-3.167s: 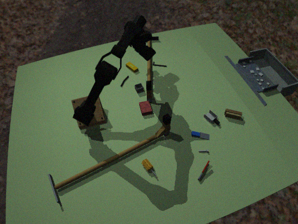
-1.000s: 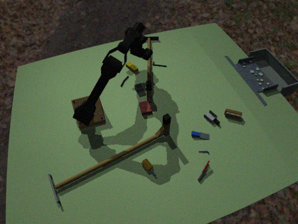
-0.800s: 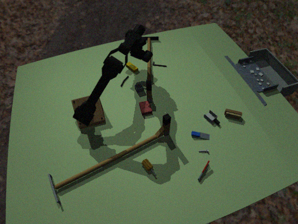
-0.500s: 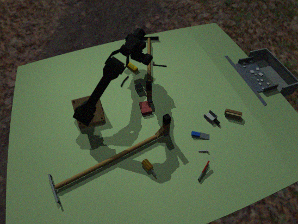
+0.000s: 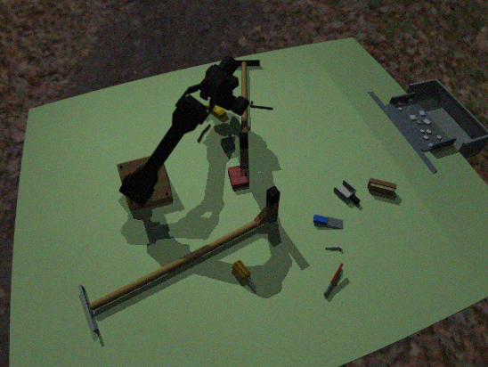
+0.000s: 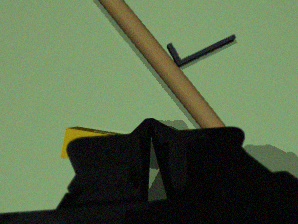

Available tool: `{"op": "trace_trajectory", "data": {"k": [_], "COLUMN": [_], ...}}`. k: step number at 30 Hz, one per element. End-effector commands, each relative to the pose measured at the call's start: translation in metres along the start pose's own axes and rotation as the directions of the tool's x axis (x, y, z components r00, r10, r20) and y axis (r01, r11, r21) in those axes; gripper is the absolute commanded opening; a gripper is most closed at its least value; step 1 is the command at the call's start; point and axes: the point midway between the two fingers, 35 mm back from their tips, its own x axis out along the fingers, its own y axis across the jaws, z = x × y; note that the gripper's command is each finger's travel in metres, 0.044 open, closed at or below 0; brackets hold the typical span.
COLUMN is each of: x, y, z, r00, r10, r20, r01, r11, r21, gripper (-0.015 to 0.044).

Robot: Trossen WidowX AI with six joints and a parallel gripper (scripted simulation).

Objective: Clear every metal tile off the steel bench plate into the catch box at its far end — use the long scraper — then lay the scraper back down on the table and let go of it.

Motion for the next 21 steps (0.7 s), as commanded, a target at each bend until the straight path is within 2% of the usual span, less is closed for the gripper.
{"op": "trace_trajectory", "data": {"k": [1, 21], "x": [0.008, 0.012], "y": [-0.001, -0.013], "z": [-0.006, 0.006], "r00": [1.0, 1.0], "r10": [-0.005, -0.004], "r20": [-0.001, 0.0], "r01": [0.005, 0.004], "r11": [1.0, 1.0], "r21": [-0.002, -0.002], "gripper": [0.0, 0.0]}}
